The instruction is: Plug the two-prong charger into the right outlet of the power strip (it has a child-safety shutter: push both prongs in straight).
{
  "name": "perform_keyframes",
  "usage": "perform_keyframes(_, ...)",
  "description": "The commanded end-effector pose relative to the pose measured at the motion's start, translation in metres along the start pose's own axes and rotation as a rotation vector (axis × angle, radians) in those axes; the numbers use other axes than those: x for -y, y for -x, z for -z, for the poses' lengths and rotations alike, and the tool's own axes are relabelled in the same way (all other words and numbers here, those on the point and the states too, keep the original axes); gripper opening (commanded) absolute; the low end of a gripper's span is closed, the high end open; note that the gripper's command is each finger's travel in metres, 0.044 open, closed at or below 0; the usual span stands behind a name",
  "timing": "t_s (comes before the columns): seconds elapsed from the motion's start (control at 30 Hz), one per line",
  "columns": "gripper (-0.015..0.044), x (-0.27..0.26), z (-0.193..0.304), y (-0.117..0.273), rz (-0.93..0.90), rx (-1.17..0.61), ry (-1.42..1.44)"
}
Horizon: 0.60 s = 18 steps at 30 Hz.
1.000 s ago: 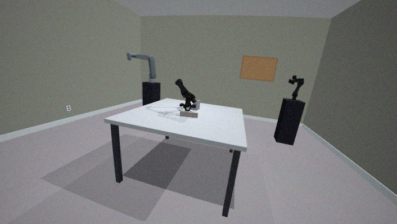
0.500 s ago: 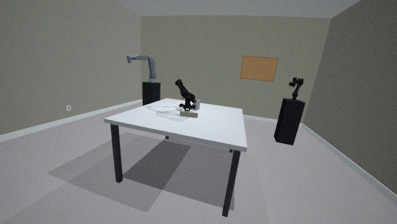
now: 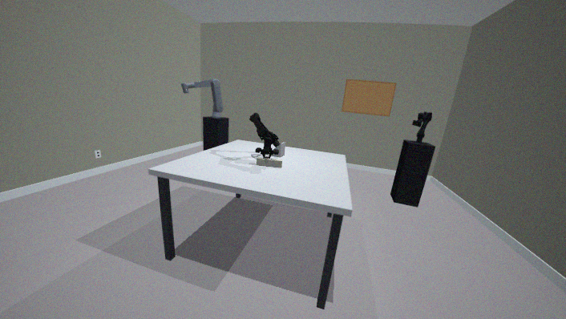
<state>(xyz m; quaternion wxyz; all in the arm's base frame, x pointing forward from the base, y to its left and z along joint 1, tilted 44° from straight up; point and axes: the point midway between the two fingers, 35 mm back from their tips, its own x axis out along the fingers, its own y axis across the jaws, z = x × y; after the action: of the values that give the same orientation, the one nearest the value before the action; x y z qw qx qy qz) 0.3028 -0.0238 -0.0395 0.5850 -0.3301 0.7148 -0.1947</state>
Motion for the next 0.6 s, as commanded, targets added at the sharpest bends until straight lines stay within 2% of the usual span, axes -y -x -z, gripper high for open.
perform_keyframes(0.0,0.0,0.0007,-0.0013,-0.0001,0.003,-0.001,0.004)
perform_keyframes(0.57,0.0,0.0008,-0.0059,0.0002,0.003,-0.001,0.004)
